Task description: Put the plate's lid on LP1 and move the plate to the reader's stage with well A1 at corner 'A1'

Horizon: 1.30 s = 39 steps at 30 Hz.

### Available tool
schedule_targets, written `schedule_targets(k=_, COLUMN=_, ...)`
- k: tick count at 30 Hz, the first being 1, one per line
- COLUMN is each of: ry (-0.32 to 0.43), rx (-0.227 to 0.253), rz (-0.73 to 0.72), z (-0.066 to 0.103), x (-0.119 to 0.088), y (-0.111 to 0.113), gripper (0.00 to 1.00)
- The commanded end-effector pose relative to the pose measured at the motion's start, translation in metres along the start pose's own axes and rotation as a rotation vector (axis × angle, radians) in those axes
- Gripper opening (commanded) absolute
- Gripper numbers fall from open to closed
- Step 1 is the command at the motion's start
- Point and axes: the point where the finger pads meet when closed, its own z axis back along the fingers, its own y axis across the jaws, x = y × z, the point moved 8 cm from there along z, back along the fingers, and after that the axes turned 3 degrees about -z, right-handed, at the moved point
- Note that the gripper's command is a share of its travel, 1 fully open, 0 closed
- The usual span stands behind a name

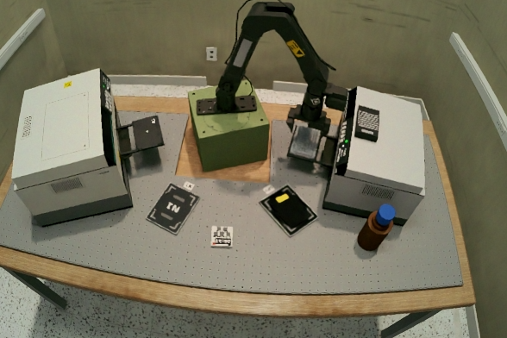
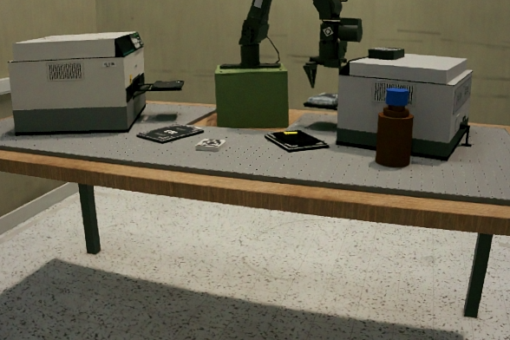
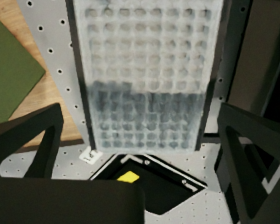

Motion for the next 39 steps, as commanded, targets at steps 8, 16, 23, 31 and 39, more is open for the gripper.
schedule_targets(k=8, ry=-0.015, rx=-0.004, rz=-0.001, z=-0.013, x=0.0, y=0.0, gripper=1.0)
schedule_targets(k=16, ry=-0.016, rx=-0.005, rz=-0.003, z=-0.023, x=-0.001, y=0.0, gripper=1.0)
schedule_targets(k=23, ry=-0.018, rx=-0.046, rz=-0.005, z=-0.019, x=-0.001, y=-0.006, gripper=1.0)
schedule_targets(k=31, ry=-0.018, rx=-0.048, rz=-0.004, z=-0.02, x=-0.001, y=-0.007, gripper=1.0)
schedule_targets(k=39, ry=-0.018, rx=-0.04, rz=0.0, z=-0.023, x=0.0, y=-0.005, gripper=1.0)
